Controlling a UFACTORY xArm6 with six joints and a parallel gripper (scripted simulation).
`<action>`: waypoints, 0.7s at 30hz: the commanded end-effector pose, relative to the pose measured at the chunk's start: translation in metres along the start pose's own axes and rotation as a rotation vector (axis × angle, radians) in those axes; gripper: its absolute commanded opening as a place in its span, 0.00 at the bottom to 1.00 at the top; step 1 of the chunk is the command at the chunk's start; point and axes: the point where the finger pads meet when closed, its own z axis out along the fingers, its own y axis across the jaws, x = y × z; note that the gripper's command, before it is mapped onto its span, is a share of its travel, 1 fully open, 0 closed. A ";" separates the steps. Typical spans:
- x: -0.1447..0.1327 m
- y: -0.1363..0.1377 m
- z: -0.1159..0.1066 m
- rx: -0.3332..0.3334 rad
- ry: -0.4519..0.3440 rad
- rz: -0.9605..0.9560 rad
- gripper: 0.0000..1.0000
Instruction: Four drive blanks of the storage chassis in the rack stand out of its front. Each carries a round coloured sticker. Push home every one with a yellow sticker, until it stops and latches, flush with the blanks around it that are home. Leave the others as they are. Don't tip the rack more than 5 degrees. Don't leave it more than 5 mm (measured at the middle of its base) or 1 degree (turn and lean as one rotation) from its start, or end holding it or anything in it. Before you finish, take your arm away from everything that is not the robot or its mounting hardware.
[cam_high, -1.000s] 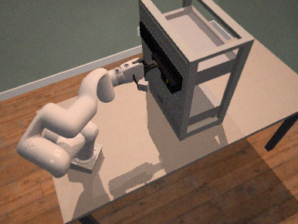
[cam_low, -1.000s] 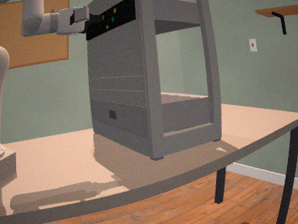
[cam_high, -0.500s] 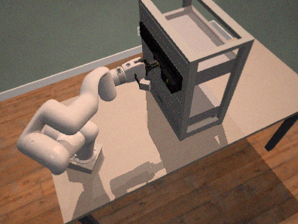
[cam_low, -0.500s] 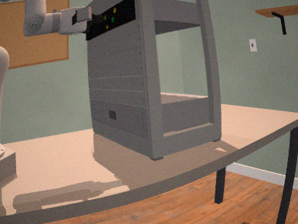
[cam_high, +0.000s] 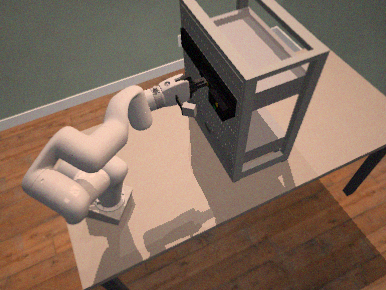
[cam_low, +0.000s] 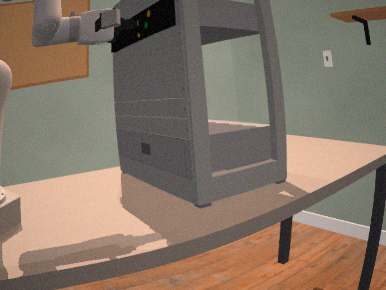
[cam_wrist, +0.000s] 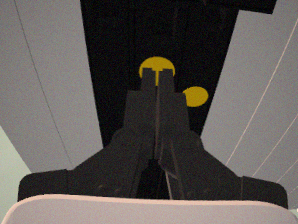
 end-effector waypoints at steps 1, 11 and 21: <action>0.000 -0.002 0.003 0.002 0.001 0.001 0.00; 0.000 -0.002 0.008 0.002 0.001 0.001 0.00; 0.000 -0.002 0.010 0.002 0.001 0.001 0.00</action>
